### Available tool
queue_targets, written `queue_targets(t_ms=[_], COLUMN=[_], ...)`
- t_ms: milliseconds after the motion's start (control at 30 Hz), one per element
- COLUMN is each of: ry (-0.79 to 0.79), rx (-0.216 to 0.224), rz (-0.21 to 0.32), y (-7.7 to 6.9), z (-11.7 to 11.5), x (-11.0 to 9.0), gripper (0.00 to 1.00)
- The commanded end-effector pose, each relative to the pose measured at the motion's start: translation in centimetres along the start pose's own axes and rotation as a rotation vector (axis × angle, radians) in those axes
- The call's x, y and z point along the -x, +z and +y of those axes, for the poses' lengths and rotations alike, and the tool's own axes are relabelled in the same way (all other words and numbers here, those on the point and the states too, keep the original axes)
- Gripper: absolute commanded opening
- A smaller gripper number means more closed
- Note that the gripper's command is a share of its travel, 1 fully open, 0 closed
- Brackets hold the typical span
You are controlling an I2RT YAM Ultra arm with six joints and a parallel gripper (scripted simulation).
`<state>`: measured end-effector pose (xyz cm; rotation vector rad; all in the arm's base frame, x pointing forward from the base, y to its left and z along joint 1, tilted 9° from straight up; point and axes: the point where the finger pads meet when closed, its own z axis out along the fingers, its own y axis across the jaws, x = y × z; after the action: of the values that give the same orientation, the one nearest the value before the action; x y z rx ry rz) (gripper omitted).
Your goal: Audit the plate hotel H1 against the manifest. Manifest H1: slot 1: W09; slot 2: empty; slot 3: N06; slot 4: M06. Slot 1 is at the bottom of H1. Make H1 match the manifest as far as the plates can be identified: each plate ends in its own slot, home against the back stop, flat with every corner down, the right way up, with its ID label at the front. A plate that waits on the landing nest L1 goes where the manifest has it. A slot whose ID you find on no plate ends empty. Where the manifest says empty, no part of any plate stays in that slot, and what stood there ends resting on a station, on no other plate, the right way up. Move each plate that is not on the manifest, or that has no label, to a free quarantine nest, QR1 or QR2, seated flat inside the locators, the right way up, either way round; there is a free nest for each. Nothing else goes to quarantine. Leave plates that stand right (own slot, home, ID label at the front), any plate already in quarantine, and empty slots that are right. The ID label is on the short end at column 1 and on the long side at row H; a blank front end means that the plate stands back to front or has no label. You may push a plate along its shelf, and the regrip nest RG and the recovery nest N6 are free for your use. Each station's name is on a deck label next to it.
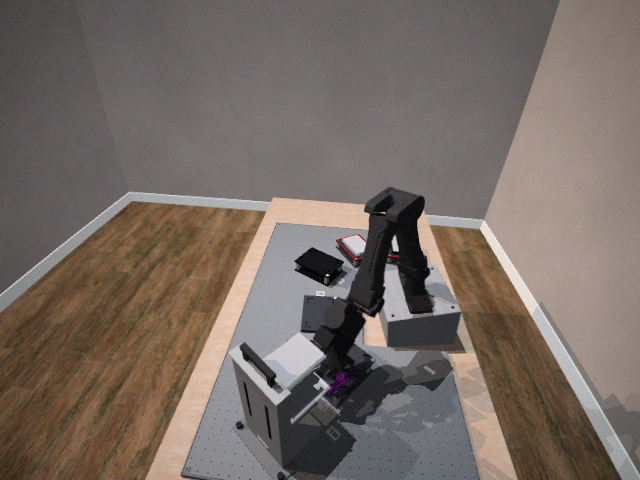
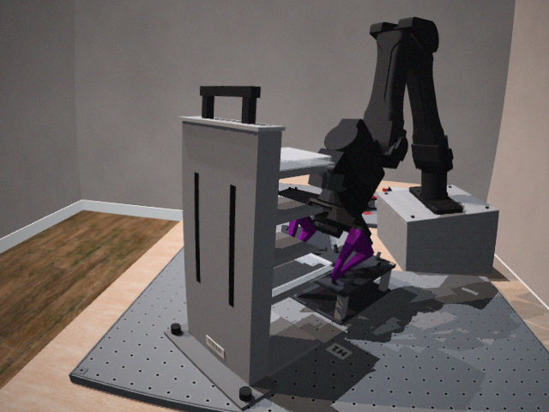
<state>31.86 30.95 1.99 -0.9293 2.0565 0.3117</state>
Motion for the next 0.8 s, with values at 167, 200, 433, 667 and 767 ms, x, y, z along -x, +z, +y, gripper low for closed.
queue_targets(t_ms=[167, 200, 433, 667, 767], ry=[-0.001, -0.001, -0.001, -0.001, -0.001], rx=[0.0, 0.0, 0.0, 0.0, 0.0], rz=[-0.018, -0.018, -0.018, -0.018, -0.018], y=[-0.1, -0.1, -1.4, -2.2, -2.6], z=[0.0, 0.0, 0.0, 0.0, 0.0], x=[0.7, 0.7, 0.8, -0.1, -0.4], gripper=[1.0, 1.0, 1.0, 1.0, 1.0])
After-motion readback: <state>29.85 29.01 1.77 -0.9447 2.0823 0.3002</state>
